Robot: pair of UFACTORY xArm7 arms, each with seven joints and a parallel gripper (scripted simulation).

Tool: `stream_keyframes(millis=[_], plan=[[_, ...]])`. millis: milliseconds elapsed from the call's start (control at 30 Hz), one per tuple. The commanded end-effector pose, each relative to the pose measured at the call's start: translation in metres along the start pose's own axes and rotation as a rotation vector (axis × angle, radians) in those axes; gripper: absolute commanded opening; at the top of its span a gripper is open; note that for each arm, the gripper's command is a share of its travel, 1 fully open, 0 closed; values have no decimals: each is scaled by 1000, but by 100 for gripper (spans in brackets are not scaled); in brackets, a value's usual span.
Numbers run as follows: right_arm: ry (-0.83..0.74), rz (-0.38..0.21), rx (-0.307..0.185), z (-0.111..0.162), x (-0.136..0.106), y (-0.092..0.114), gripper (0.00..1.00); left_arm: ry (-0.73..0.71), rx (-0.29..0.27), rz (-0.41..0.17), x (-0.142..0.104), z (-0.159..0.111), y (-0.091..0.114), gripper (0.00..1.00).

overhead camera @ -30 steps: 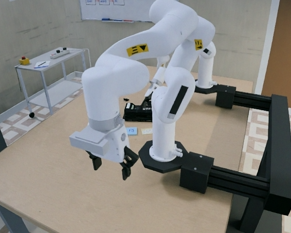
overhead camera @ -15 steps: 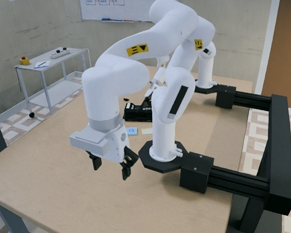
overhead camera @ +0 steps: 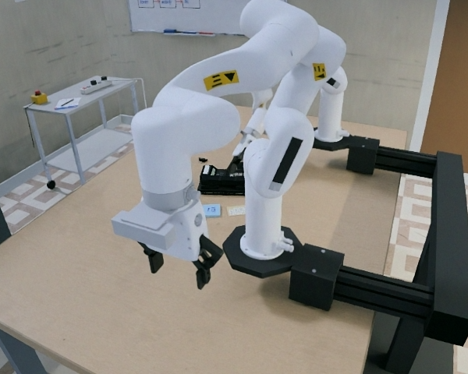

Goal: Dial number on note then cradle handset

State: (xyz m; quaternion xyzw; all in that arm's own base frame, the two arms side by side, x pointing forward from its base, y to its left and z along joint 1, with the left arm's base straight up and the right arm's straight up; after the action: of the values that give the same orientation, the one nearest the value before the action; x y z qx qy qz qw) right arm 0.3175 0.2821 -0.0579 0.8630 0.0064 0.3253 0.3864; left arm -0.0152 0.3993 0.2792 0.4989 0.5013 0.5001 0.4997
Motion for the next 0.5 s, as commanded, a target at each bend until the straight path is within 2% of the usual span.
stream_keyframes(millis=[0, 467], plan=[[1, 1, 0, -1, 1, 1, 0, 0, 0, 2, 0, 0, 1, 100], [1, 1, 0, -6, 7, 8, 0, 0, 0, 2, 0, 0, 1, 100]])
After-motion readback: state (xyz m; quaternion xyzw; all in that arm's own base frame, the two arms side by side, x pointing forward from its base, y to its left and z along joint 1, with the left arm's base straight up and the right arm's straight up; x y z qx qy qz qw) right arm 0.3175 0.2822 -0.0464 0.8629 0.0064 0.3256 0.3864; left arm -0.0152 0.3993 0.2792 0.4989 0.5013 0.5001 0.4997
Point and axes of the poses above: on each arm, the point where the finger pads meet when closed, its own y axis back along the fingers, its own z axis across the jaws, x = y × z, the point moved 3 cm from there along y, back along the fingers, and after that the axes turned 2 degrees about -y, right-handed, at the moved point
